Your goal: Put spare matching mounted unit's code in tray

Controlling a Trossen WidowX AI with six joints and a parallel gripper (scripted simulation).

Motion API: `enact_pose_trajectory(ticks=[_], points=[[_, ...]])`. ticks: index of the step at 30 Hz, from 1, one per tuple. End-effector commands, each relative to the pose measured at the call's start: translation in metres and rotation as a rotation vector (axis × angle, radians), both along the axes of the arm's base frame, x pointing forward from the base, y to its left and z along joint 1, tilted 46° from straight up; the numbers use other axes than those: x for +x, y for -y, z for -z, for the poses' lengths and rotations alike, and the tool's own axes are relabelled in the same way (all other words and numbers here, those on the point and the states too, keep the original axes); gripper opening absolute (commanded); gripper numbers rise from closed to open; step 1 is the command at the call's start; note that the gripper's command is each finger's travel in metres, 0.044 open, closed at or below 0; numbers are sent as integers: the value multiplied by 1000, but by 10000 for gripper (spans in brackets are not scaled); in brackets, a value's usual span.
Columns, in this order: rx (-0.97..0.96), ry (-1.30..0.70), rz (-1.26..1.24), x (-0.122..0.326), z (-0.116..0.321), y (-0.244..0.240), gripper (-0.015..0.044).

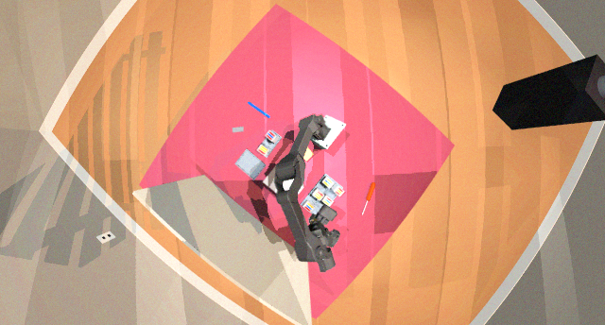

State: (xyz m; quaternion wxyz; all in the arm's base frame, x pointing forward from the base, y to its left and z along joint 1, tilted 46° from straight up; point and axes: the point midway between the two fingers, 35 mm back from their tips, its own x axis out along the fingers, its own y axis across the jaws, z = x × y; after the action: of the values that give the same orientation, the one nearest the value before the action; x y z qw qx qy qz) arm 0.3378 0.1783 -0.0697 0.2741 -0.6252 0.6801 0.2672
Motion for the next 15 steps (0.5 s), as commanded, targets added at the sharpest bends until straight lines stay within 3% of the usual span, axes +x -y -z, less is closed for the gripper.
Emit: enact_pose_trajectory(ticks=[1, 15], points=[[15, 14, -2, 14, -25, 14, 0], [41, 24, 3, 41, -102, 83, 0]])
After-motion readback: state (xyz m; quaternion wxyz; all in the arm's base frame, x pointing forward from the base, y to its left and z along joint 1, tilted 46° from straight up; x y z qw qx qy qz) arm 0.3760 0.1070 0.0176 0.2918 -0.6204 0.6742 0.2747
